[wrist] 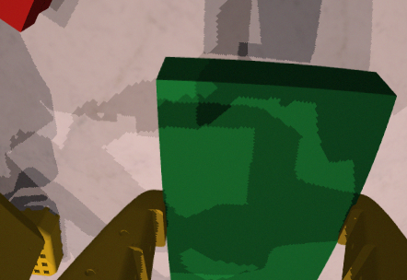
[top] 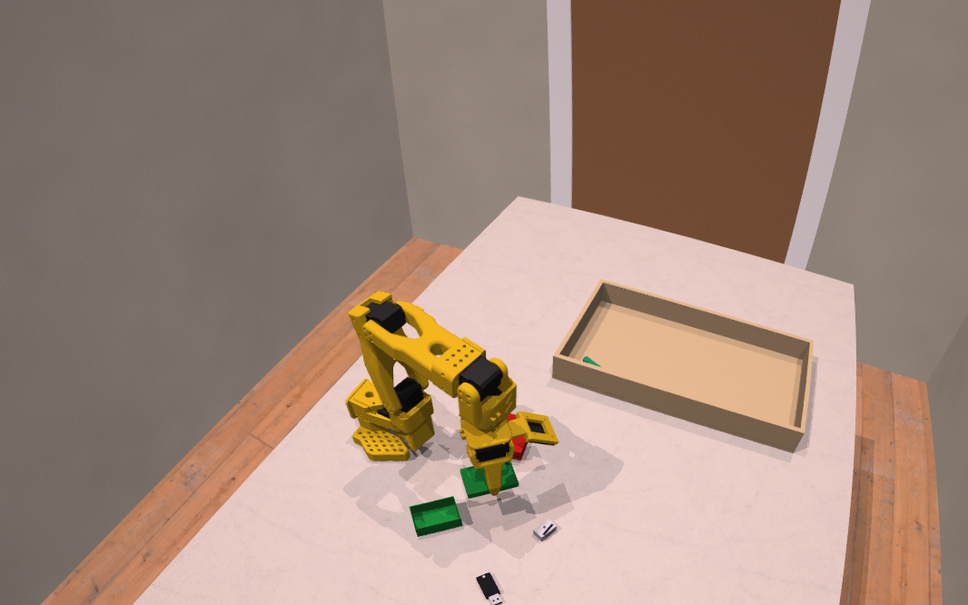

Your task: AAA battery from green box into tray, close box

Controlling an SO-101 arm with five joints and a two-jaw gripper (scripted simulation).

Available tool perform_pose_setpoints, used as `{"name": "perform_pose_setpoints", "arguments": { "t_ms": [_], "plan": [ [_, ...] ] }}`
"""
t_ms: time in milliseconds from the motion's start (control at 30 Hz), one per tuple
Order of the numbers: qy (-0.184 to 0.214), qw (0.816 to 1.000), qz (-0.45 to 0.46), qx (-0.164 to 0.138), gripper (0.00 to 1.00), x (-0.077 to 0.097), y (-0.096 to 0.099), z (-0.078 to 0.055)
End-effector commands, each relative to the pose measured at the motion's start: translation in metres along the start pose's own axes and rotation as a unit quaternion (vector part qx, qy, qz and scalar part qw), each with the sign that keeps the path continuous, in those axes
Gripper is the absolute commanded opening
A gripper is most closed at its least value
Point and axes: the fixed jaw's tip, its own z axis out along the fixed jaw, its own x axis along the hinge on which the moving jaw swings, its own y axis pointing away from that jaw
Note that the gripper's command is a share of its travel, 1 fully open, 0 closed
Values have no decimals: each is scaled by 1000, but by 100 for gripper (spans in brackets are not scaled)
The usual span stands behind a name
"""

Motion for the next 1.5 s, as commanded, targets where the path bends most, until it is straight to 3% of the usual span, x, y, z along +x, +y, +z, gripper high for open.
{"name": "perform_pose_setpoints", "arguments": {
  "t_ms": [0, 933, 1467],
  "plan": [
    [-13, 1000, -1, 18, 22, -2, -1, -4],
    [-13, 1000, -1, 18, 22, 1, -2, -3],
    [-13, 1000, -1, 18, 22, 53, -6, -2]
  ]
}}
